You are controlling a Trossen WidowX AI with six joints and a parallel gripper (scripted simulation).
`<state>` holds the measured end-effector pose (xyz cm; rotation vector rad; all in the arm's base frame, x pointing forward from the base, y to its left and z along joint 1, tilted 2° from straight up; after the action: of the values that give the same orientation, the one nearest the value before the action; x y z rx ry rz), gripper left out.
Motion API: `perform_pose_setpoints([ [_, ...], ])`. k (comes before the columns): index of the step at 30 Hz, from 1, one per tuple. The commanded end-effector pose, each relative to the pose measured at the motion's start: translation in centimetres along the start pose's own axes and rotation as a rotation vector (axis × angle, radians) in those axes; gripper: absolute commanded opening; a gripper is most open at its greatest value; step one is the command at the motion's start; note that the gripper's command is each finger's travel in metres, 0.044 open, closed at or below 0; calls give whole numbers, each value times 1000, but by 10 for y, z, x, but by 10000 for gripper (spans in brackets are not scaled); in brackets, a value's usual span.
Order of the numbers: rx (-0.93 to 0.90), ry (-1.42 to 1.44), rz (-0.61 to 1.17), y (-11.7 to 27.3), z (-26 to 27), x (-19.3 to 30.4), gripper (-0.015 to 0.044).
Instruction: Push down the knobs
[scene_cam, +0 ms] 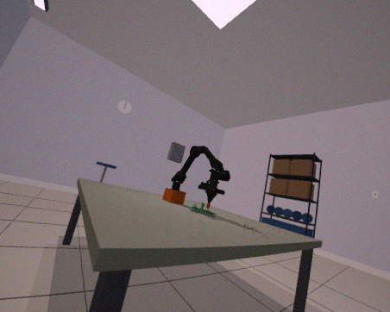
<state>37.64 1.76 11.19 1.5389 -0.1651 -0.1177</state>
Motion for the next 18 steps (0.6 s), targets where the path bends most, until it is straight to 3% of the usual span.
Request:
perform_pose_setpoints([
  [1,1,4,0,-2,0,0,0],
  [18,1,4,0,-2,0,0,0],
])
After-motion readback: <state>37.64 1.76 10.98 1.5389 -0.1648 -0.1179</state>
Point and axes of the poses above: the point midway between the two fingers, 35 mm back from their tips, its own y axis back along the fingers, its own z axis across the jaws, x = y × z, the point moved 9 cm from there along y, back along the fingers, and after that the axes turned 2 degrees about -y, right-handed, at the moved point
